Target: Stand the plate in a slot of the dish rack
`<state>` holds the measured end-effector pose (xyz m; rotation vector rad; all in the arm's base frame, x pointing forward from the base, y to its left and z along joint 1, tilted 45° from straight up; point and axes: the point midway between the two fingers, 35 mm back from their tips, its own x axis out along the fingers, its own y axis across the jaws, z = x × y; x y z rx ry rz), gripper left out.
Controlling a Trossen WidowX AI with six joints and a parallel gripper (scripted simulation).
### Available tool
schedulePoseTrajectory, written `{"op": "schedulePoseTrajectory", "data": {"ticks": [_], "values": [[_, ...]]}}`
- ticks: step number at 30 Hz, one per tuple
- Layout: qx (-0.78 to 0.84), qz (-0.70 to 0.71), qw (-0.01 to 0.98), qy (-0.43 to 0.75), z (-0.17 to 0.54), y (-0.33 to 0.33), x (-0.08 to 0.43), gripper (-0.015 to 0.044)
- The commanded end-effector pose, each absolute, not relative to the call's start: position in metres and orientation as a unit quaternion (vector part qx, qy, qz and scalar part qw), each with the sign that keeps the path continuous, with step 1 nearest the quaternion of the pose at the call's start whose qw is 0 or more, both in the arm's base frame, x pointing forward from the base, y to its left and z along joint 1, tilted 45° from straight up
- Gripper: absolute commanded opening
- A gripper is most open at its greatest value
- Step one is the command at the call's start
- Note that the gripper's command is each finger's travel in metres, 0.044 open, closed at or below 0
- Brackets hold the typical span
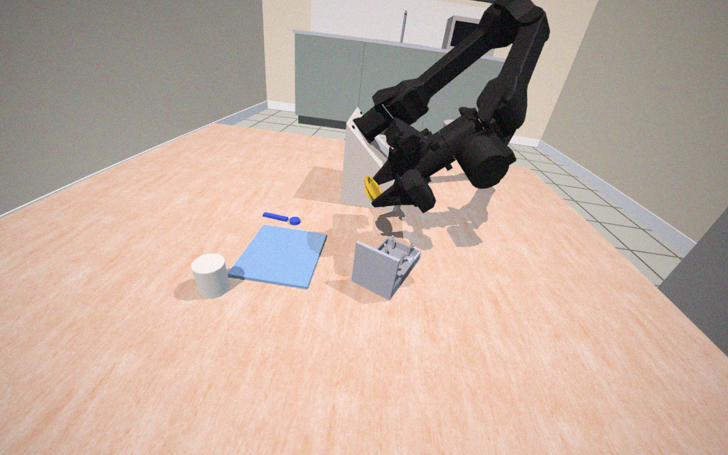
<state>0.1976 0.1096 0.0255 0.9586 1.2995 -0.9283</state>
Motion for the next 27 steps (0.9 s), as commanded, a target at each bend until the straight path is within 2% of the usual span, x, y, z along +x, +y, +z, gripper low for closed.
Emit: {"op": "schedulePoseTrajectory", "data": {"ticks": [1,27], "values": [[0.393,-0.389,0.641,0.532,0.019,0.111,0.199,0.0],[0.345,-0.261,0.835,0.34,0.022,0.142,0.208,0.0]]}}
